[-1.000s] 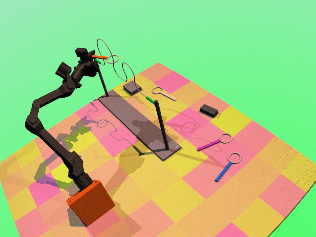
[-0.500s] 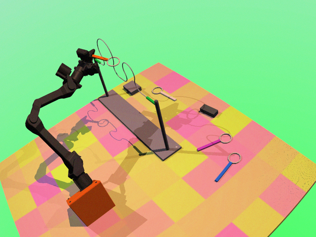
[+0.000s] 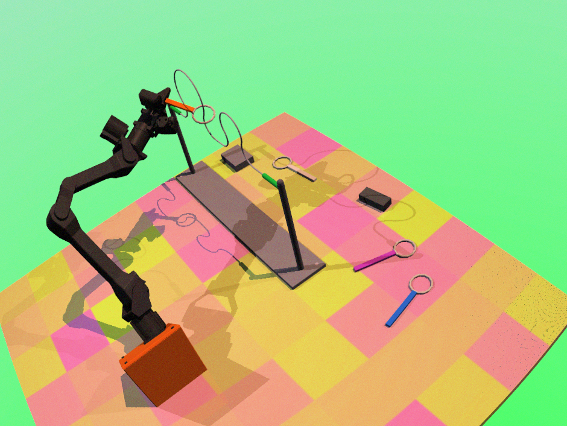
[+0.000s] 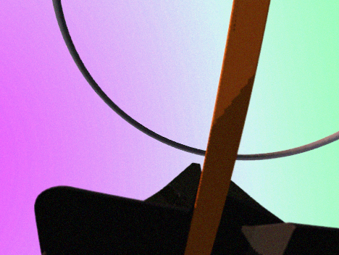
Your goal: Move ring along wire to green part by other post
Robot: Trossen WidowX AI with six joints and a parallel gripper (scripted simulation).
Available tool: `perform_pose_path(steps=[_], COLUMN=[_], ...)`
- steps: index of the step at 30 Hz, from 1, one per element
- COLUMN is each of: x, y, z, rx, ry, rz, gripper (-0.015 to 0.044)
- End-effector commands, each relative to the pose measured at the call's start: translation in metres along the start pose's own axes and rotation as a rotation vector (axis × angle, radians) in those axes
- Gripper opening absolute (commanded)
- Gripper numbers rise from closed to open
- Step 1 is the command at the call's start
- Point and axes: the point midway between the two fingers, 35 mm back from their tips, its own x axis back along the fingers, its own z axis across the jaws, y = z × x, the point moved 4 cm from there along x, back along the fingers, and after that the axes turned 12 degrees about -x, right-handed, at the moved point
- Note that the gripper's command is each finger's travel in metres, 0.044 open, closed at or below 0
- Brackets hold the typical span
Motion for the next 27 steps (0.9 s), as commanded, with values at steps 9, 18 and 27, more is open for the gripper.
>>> perform_pose_path(steps=[9, 18, 27], x=[0.001, 0.004, 0.01], y=[0.002, 0.007, 0.017], z=[-0.013, -0.032, -0.054], rx=[0.005, 0.109, 0.256], ry=[-0.002, -0.063, -0.148], rz=[0.002, 0.004, 0.006], gripper=[-0.015, -0.015, -0.015])
